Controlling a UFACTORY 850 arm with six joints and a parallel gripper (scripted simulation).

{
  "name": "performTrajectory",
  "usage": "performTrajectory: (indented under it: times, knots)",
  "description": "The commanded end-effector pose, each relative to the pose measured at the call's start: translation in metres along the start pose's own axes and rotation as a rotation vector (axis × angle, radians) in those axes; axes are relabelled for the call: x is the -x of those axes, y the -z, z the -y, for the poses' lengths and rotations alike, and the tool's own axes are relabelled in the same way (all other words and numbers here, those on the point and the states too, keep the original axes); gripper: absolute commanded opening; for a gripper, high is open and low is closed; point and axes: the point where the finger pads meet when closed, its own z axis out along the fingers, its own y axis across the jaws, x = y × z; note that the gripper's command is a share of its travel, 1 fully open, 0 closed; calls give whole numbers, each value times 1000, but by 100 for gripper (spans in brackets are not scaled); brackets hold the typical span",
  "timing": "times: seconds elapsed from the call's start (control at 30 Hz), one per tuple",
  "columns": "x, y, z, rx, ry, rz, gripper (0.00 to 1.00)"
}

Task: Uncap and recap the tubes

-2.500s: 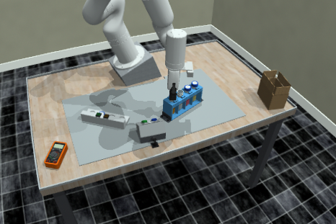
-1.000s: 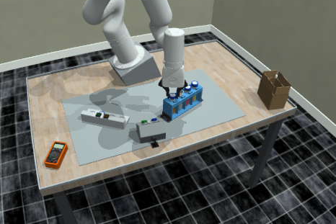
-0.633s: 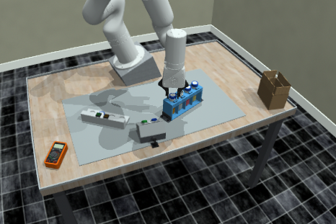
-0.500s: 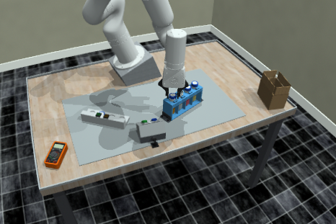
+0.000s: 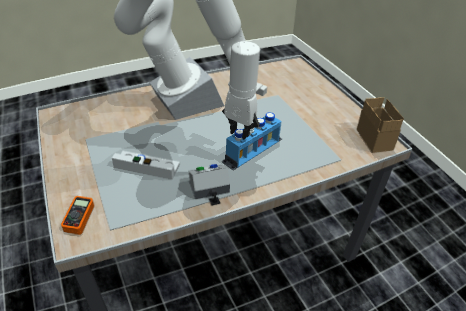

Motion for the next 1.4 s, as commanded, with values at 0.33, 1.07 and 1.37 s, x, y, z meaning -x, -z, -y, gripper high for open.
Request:
performTrajectory:
  times: [0.33,1.07,1.37]
  knots:
    - [0,1,-1,36,-485,24,46]
    - [0,0,-1,35,-435,25,0]
    - [0,0,-1,29,15,32,0]
